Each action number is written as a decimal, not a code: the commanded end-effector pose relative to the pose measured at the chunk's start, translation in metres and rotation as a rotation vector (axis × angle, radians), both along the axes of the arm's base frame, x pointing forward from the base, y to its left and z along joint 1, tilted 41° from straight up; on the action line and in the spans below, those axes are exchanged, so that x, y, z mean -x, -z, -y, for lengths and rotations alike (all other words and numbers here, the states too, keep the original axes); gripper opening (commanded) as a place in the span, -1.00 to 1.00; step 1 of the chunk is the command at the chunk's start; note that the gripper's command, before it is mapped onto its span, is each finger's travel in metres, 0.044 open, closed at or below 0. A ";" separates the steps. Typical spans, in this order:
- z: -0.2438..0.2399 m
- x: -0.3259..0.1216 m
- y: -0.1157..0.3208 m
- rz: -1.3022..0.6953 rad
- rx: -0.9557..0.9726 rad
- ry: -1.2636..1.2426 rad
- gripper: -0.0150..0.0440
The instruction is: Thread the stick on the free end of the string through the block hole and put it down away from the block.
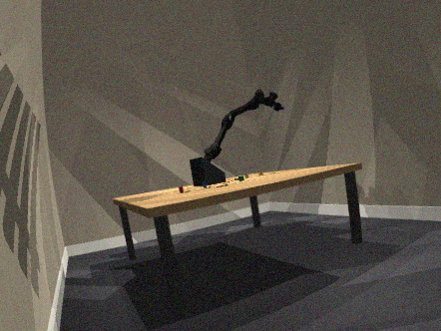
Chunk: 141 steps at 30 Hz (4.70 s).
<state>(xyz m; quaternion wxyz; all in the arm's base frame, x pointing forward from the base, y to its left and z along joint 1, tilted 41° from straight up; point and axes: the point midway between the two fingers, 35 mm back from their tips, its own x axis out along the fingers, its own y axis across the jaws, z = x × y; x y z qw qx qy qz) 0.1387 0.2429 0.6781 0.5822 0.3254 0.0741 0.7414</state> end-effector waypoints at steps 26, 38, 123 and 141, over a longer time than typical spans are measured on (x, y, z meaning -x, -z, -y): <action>-0.037 -0.199 0.280 0.492 0.575 0.460 1.00; 0.001 -0.213 0.443 0.776 0.897 0.356 1.00; 0.088 -0.106 0.644 1.162 1.042 -0.195 -0.22; 0.088 -0.106 0.644 1.162 1.042 -0.195 -0.49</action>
